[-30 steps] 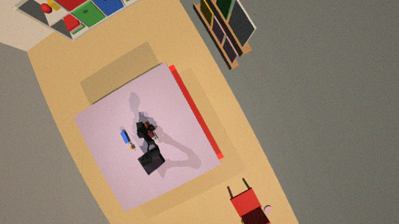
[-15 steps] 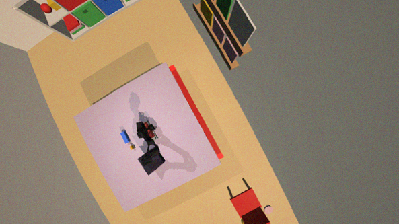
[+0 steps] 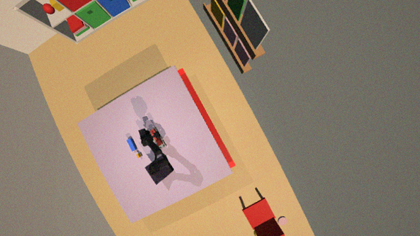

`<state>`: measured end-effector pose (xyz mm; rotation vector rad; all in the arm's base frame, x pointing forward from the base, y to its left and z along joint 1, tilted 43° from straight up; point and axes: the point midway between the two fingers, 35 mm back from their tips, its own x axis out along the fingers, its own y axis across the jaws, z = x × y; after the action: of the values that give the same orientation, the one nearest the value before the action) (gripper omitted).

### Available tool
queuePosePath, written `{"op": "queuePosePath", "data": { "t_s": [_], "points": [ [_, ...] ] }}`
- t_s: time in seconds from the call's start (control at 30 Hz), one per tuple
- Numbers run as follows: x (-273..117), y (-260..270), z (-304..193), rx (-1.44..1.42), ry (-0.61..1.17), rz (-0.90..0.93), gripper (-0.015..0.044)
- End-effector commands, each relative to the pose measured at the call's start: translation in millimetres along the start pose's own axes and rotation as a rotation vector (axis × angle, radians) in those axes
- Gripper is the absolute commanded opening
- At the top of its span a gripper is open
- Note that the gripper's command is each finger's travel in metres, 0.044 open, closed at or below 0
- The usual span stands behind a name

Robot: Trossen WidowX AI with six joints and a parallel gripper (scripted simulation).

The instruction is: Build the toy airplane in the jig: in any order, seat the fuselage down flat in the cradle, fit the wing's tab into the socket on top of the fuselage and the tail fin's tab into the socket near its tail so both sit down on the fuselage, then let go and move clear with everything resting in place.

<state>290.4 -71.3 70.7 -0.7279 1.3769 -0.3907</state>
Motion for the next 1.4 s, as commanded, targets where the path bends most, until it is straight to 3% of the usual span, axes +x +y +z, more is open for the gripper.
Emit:
{"op": "queuePosePath", "data": {
  "t_s": [0.0,0.43,0.73,1.0,1.37],
  "points": [
    [-58.6,-5.1,-1.7,0.010,-0.017,-0.012,0.0440],
    [-58.3,7.7,10.3,0.086,-0.019,-0.007,0.0440],
    [-60.6,131.2,68.8,0.083,-0.021,0.025,0.0440],
    [-49.9,261.7,69.7,0.088,-0.020,0.005,0.0440],
    [-38.2,272.9,67.9,0.088,-0.020,0.000,0.0440]
  ]
}}
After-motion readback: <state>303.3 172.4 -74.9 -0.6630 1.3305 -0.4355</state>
